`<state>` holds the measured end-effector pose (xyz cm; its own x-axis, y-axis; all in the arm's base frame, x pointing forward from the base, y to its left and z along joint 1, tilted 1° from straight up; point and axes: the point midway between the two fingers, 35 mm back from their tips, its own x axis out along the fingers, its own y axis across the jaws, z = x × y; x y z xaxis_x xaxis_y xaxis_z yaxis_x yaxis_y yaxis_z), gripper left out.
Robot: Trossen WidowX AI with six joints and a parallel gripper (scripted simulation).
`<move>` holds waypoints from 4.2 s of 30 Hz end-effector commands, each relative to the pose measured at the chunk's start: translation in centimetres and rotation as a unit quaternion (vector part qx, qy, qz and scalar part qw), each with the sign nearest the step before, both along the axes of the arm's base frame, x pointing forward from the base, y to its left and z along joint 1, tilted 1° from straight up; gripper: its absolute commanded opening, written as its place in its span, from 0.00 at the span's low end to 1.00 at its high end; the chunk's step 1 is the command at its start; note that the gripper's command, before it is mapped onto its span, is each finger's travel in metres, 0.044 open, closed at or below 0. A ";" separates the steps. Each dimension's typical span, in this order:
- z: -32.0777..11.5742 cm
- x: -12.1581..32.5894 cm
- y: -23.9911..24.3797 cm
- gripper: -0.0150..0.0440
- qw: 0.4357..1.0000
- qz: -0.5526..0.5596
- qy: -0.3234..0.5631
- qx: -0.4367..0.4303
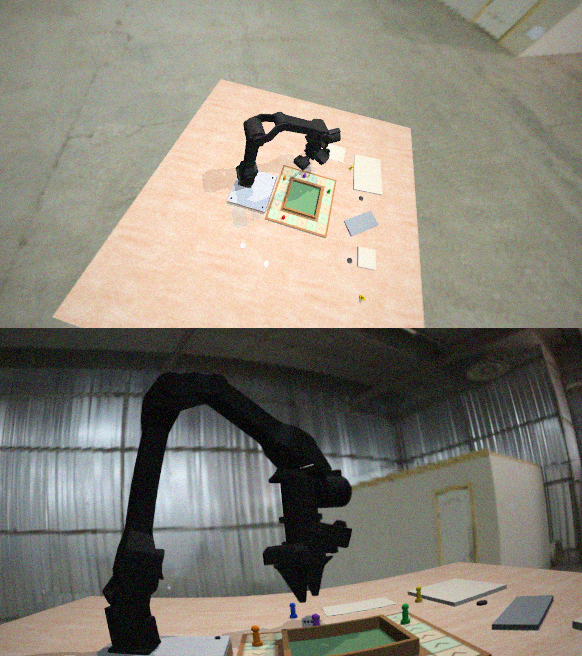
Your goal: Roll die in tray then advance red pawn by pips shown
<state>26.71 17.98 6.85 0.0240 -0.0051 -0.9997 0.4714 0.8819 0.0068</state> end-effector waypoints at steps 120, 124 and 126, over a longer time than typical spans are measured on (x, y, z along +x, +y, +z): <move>2.6 2.6 -17.7 0.25 0.960 0.241 -0.134 -0.048; 2.3 2.9 -17.7 0.25 0.948 0.239 -0.199 -0.064; 2.2 2.9 -17.7 0.25 0.941 0.237 -0.231 -0.072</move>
